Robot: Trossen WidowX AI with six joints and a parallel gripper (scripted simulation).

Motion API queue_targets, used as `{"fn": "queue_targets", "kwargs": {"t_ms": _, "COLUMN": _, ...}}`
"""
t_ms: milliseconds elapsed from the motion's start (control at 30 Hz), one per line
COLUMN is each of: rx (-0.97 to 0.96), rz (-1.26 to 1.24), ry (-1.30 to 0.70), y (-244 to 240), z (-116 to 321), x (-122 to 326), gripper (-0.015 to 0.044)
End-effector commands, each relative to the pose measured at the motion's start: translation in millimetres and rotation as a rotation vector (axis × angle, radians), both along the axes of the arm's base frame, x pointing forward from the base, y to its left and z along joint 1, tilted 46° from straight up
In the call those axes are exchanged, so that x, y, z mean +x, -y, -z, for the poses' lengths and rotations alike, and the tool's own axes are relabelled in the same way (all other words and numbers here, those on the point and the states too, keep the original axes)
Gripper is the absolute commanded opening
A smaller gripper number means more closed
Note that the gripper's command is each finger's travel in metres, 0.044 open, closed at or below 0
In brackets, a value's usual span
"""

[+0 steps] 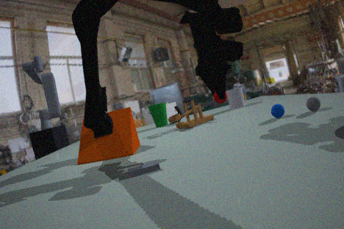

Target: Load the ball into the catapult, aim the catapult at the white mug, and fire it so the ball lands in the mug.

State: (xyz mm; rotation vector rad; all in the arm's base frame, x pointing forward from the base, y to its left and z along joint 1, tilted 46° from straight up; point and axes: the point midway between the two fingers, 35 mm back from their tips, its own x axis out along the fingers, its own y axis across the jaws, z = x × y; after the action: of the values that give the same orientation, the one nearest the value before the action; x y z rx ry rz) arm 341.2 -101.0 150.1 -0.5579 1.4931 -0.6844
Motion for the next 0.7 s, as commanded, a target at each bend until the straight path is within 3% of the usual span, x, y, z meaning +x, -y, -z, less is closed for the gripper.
{"fn": "queue_targets", "kwargs": {"t_ms": 0, "rx": 0.000, "rz": -0.002, "ry": 0.012, "y": -21, "z": -25, "x": -5, "gripper": 0.0000}}
{"fn": "queue_targets", "kwargs": {"t_ms": 267, "rx": 0.004, "rz": -0.007, "ry": 0.003, "y": -27, "z": -25, "x": -5, "gripper": 0.0000}}
{"fn": "queue_targets", "kwargs": {"t_ms": 667, "rx": 0.057, "rz": -0.083, "ry": -0.166, "y": -91, "z": 46, "x": 3, "gripper": 0.0000}}
